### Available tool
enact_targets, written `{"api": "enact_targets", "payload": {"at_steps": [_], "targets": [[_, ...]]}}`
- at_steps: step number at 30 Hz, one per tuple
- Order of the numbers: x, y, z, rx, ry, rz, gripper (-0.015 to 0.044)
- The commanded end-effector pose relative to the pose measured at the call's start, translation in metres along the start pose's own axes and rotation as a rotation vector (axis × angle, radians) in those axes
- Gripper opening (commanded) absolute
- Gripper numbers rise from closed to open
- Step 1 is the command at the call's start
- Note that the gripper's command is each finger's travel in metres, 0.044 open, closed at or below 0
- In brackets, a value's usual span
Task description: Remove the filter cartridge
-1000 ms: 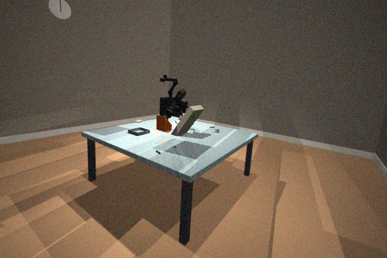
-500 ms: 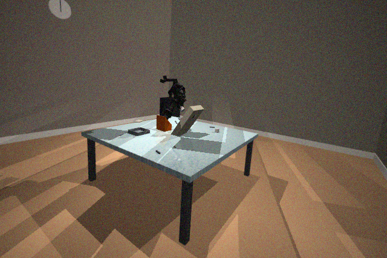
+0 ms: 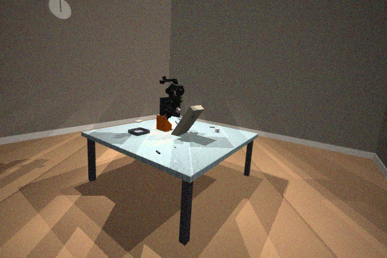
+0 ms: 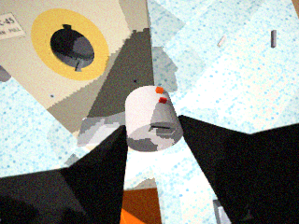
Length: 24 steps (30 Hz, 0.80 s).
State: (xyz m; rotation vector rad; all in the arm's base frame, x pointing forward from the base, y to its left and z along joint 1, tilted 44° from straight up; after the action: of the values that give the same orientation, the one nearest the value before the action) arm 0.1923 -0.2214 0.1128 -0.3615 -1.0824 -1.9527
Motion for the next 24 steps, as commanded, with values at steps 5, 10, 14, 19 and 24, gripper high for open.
{"api": "enact_targets", "payload": {"at_steps": [5,10,14,19,24], "targets": [[0.001,-0.009,-0.017,-0.053,-0.027,0.017,0.0000],[0.012,-0.032,-0.044,-0.235,-0.124,0.067,0.0000],[0.022,-0.051,-0.064,-0.385,-0.209,0.096,0.0000],[0.036,-0.076,-0.088,-0.579,-0.323,0.119,0.0000],[0.052,-0.103,-0.110,-0.777,-0.444,0.125,0.0000]]}}
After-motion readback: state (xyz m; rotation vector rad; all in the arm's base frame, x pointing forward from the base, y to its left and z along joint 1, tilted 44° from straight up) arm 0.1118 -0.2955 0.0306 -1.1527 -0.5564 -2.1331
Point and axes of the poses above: the point midway between the two fingers, 35 mm back from their tips, its own x axis back along the fingers, its own z axis across the jaws, y = z × x, the point moved 3 cm from there along x, back along the fingers, and after that the axes turned 13 degrees about x, right-handed, at the moved point
